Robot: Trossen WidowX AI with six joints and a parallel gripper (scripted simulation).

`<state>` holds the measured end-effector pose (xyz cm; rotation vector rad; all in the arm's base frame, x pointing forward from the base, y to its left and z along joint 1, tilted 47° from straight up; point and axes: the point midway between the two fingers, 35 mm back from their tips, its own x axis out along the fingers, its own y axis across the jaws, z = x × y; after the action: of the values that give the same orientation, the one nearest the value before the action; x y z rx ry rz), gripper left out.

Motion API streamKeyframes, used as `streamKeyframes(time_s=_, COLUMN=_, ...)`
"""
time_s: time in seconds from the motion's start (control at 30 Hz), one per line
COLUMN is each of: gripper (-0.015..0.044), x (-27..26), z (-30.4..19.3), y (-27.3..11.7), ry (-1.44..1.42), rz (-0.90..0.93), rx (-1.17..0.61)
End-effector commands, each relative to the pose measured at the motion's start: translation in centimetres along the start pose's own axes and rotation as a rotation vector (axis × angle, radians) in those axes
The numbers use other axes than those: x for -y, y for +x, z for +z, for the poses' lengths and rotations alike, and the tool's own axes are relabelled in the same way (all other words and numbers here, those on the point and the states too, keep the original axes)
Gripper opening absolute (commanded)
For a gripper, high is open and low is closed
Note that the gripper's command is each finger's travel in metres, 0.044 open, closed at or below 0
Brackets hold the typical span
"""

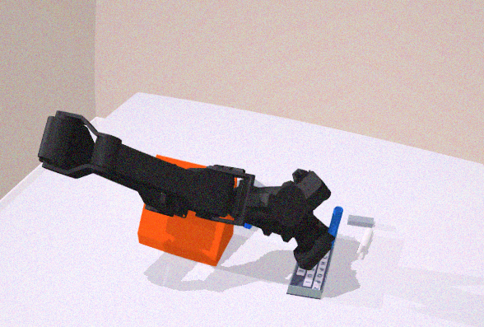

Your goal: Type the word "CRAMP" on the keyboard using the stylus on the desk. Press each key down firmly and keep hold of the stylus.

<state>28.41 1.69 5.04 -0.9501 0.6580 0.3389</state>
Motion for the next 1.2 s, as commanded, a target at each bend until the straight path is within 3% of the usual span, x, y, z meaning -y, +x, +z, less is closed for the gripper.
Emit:
streamKeyframes(time_s=0.0, gripper=0.0000, x=0.1, z=-0.3, y=0.3, ry=-0.005, rz=0.003, rx=0.001)
streamKeyframes(time_s=0.23, gripper=0.0000, x=0.0, z=-1.5, y=0.9, ry=-0.006, rz=0.002, rx=0.002)
streamKeyframes(time_s=0.33, gripper=0.0079, x=0.0, z=-1.5, y=1.0, ry=-0.006, rz=0.003, rx=0.001)
streamKeyframes(time_s=1.17, gripper=0.0081, x=0.0, z=-2.9, y=1.9, ry=-0.006, rz=0.003, rx=0.000)
